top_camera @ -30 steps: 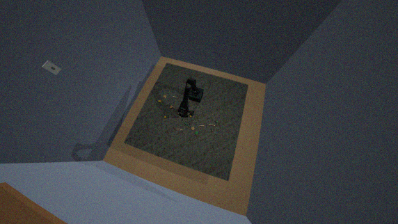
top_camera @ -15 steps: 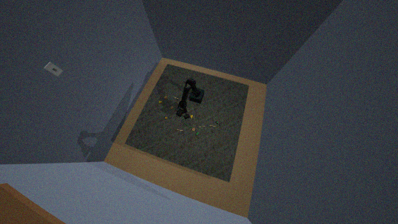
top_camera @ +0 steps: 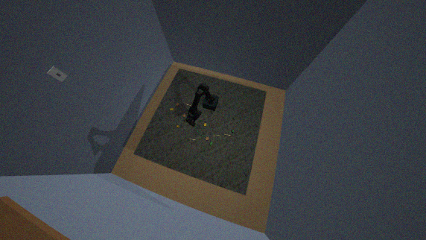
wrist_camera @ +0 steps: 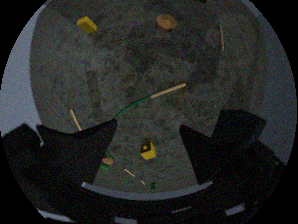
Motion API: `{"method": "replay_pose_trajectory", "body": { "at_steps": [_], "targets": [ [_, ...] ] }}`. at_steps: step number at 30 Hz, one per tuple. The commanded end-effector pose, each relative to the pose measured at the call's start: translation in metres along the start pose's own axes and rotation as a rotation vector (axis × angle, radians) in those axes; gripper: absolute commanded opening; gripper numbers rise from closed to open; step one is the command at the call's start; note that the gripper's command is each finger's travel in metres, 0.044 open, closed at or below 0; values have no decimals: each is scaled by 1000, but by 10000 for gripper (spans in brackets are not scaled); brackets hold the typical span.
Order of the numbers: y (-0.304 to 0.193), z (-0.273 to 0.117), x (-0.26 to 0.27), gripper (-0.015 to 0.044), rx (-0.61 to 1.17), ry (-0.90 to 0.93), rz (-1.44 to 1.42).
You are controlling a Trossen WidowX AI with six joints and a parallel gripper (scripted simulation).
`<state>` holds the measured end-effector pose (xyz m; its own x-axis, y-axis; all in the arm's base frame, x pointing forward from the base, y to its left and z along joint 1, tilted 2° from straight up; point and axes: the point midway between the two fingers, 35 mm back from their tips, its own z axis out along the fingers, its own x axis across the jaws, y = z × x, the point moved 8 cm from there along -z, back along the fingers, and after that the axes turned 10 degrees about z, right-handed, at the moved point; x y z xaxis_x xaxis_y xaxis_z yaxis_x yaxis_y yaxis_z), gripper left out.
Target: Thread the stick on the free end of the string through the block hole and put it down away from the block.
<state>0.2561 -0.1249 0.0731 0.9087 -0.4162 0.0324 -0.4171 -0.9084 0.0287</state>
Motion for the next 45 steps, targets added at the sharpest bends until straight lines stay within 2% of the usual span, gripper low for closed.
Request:
{"method": "replay_pose_trajectory", "body": {
  "at_steps": [1,4,25,37,45],
  "targets": [
    [32,0,0,440,-9,-8,955],
    [34,0,0,440,-10,-7,1077],
    [34,0,0,440,-10,-7,1078],
    [34,0,0,125,-10,-7,1078],
    [34,0,0,123,-10,-7,1078]
  ]
}}
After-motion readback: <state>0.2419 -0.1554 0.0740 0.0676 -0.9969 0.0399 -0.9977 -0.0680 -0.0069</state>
